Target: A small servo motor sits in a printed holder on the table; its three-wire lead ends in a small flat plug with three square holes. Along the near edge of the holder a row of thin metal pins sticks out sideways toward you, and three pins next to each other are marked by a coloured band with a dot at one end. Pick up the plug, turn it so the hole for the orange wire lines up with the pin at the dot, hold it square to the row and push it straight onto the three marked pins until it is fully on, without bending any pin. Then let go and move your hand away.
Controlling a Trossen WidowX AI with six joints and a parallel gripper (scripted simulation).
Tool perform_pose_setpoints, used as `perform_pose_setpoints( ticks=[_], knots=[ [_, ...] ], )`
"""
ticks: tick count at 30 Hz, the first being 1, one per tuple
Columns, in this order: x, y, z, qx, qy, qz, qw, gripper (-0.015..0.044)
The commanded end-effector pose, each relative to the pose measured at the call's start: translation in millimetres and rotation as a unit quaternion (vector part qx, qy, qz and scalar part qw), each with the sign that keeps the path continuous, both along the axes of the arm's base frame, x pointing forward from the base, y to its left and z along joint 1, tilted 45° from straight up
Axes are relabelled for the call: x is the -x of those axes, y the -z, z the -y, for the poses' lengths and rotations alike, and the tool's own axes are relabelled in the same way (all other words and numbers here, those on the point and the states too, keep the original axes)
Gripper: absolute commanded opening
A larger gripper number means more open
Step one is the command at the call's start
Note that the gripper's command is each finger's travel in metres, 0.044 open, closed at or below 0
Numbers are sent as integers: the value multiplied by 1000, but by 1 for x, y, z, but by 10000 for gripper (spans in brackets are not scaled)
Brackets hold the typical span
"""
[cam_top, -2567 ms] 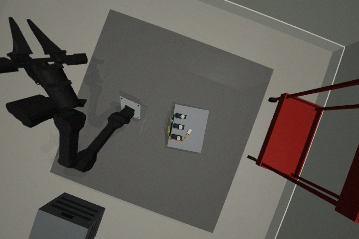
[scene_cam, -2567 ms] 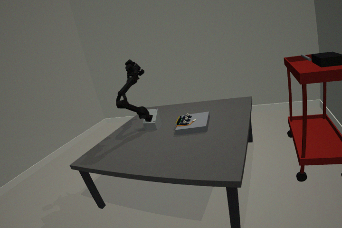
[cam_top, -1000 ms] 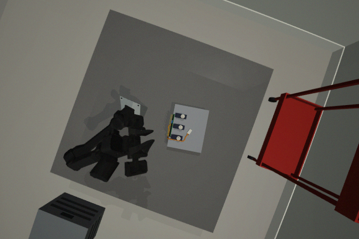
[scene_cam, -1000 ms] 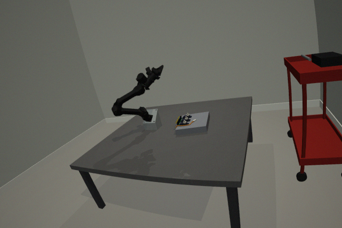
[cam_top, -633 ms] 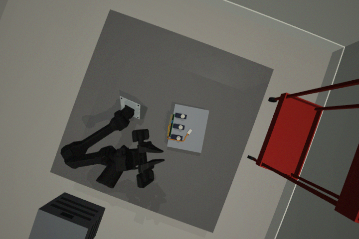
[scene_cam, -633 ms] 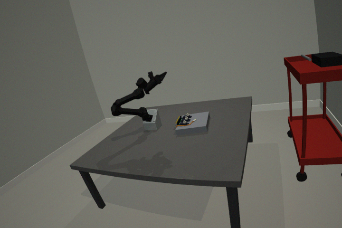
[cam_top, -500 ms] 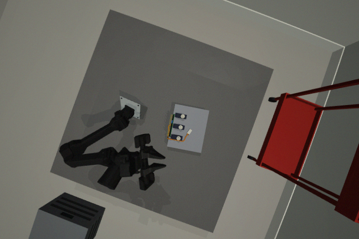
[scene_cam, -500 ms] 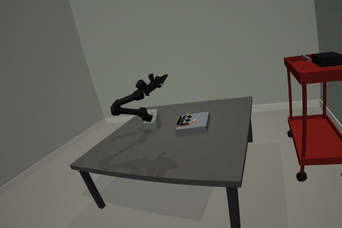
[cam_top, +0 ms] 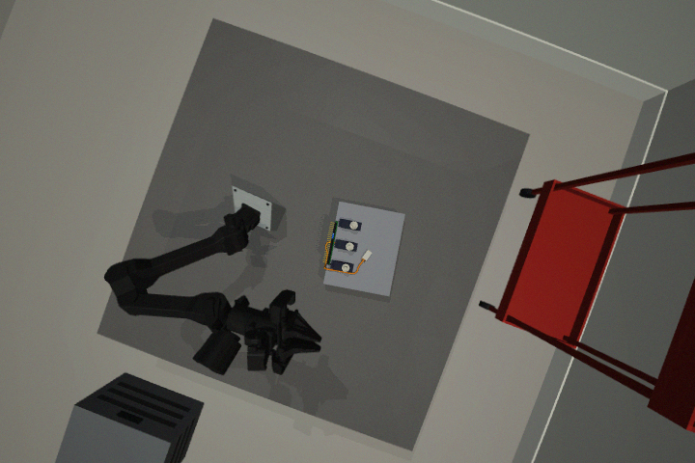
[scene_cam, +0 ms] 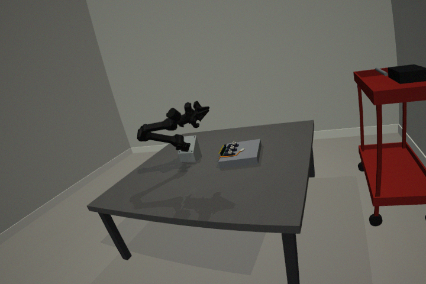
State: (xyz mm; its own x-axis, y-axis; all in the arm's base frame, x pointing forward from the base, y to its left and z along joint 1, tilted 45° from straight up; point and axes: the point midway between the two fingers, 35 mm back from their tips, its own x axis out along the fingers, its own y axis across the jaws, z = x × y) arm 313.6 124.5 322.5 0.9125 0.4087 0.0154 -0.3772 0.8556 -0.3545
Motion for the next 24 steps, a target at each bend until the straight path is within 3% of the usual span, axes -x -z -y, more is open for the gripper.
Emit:
perform_pose_setpoints(
  ticks=[1, 15, 24],
  knots=[
    [-4, 0, 24, -34, 40, -10, 999, 115],
    [-1, -7, 119, -173, 189, -14, 966, 115],
    [-31, 18, 121, -118, 227, -88, 963, 115]
  ],
)
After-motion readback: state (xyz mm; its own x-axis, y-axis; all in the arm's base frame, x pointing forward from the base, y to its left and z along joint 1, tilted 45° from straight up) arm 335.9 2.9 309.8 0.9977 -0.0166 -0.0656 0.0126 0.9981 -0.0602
